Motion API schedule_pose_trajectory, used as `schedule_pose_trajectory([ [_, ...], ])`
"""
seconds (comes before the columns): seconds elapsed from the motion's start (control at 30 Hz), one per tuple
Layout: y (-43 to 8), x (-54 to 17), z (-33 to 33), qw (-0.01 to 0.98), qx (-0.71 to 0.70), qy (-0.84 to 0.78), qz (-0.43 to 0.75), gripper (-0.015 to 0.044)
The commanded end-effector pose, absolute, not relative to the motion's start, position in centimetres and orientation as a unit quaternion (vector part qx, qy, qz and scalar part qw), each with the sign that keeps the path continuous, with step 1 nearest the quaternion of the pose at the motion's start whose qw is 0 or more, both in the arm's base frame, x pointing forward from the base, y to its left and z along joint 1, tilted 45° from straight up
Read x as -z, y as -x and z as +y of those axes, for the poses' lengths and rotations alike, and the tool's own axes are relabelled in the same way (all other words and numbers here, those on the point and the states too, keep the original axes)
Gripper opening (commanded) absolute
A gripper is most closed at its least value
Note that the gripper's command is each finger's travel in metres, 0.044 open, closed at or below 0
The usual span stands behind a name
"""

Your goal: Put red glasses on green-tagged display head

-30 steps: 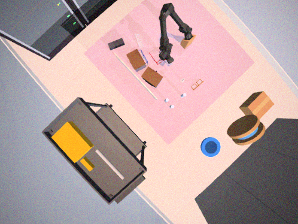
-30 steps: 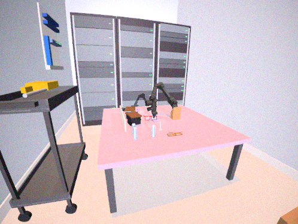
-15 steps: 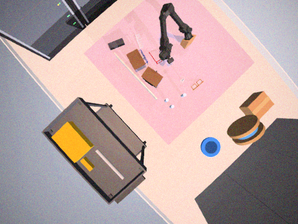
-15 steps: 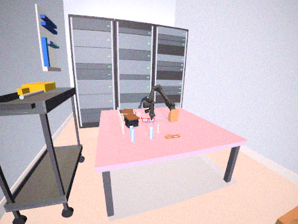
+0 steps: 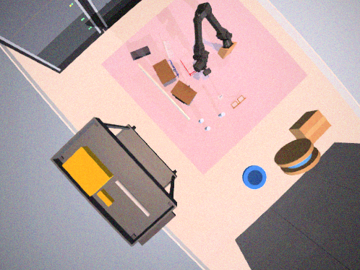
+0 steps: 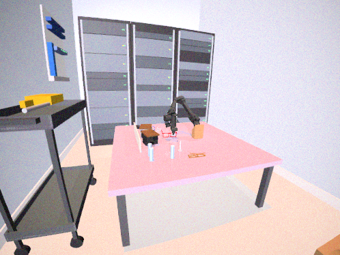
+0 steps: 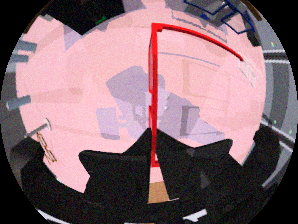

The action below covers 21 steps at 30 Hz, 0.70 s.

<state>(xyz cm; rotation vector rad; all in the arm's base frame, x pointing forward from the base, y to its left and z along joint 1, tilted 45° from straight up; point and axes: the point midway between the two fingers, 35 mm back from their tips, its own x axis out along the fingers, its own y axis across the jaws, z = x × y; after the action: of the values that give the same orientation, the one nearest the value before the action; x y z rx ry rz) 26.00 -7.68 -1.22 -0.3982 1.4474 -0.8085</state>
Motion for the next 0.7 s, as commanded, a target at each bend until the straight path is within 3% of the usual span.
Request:
schedule_pose_trajectory([
  [0.0, -26.7, -0.4, -6.0, 0.665, 0.356, 0.171, 0.634, 0.0000],
  [0.33, -26.2, -4.0, -1.8, 0.662, 0.357, 0.175, 0.635, 0.0000],
  [0.67, -26.1, -4.9, -2.4, 0.652, 0.302, 0.195, 0.667, 0.0000],
])
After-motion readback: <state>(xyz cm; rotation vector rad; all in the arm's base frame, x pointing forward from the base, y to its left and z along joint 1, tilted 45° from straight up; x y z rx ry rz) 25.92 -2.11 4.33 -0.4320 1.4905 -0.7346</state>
